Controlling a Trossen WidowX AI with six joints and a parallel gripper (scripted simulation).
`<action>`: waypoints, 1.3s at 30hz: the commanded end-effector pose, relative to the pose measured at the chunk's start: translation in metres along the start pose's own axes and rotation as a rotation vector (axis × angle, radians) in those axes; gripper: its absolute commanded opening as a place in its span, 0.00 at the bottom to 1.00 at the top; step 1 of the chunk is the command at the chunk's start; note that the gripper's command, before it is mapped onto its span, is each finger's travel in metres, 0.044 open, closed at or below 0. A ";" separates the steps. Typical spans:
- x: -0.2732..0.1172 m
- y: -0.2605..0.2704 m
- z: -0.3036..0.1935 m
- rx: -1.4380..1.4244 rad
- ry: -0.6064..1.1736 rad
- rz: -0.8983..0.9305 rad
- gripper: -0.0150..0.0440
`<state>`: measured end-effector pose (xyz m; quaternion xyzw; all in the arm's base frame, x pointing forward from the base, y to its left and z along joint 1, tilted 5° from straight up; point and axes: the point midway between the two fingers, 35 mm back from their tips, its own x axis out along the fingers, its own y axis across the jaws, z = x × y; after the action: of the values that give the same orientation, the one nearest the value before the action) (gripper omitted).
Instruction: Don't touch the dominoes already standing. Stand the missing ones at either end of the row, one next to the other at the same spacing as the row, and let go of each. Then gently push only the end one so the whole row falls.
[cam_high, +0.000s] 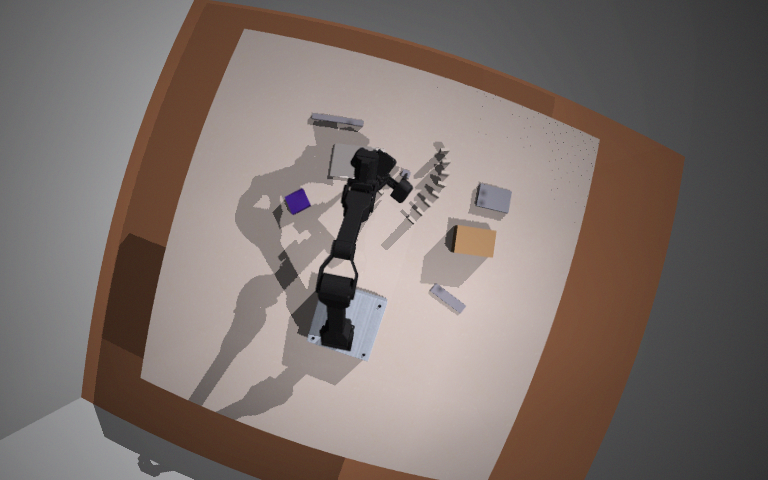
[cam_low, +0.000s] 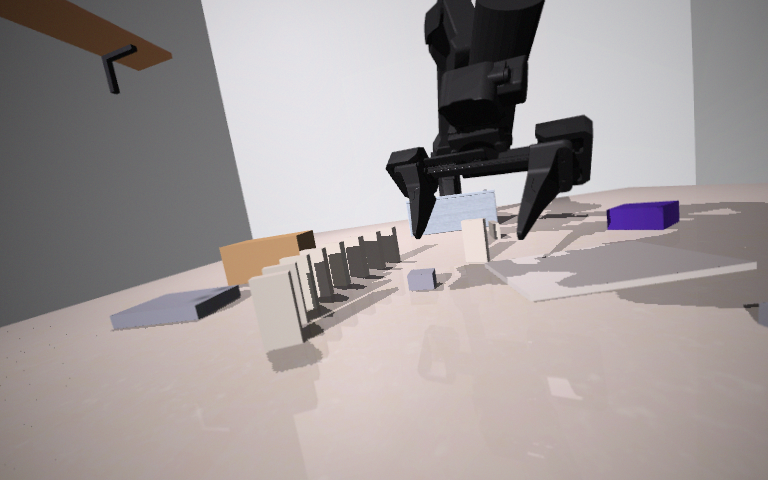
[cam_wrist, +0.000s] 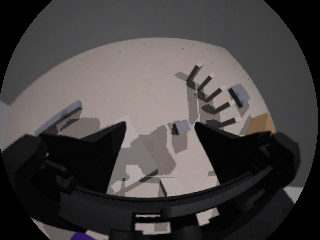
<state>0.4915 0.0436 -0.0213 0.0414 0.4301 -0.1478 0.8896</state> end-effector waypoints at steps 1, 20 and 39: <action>-0.016 -0.003 0.001 0.013 0.279 0.026 1.00; -0.092 -0.022 -0.001 0.086 0.728 0.039 1.00; -0.038 -0.018 -0.050 0.086 0.728 0.039 1.00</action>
<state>0.4293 0.0447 -0.0158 0.1337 0.7080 -0.1228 0.6825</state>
